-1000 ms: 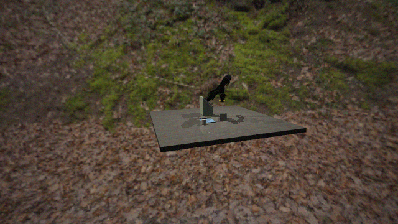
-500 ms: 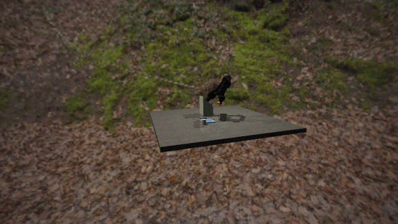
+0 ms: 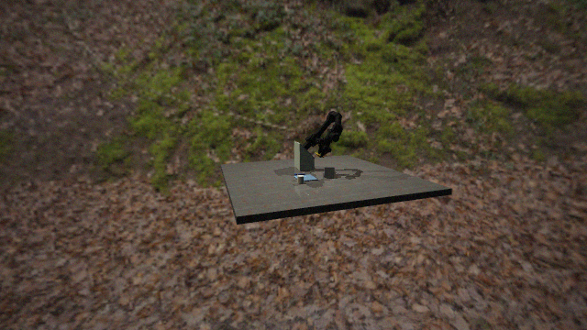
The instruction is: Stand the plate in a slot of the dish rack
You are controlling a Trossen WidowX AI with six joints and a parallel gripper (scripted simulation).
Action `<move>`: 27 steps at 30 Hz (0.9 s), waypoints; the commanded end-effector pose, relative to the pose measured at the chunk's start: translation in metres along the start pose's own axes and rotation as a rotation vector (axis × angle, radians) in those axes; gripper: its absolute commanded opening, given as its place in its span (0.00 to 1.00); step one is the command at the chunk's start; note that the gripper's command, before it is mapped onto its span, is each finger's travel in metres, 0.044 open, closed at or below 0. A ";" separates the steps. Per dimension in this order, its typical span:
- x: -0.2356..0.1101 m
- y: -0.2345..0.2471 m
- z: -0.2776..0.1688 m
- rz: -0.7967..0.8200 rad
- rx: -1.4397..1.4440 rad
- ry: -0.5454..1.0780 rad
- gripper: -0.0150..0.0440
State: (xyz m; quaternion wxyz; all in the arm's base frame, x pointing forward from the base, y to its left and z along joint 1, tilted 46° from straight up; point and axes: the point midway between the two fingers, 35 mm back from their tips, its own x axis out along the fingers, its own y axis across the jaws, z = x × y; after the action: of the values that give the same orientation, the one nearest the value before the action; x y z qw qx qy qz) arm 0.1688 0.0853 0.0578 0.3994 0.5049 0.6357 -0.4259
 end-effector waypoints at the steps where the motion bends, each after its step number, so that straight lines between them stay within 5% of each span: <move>1: 0.011 0.000 0.005 -0.001 -0.033 -0.085 0.25; 27: 0.044 0.019 0.011 0.209 -0.309 -0.564 0.25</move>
State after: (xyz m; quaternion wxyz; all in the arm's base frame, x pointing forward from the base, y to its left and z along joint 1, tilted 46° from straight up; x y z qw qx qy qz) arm 0.1807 0.0911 0.0150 0.6502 0.3761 0.5197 -0.4071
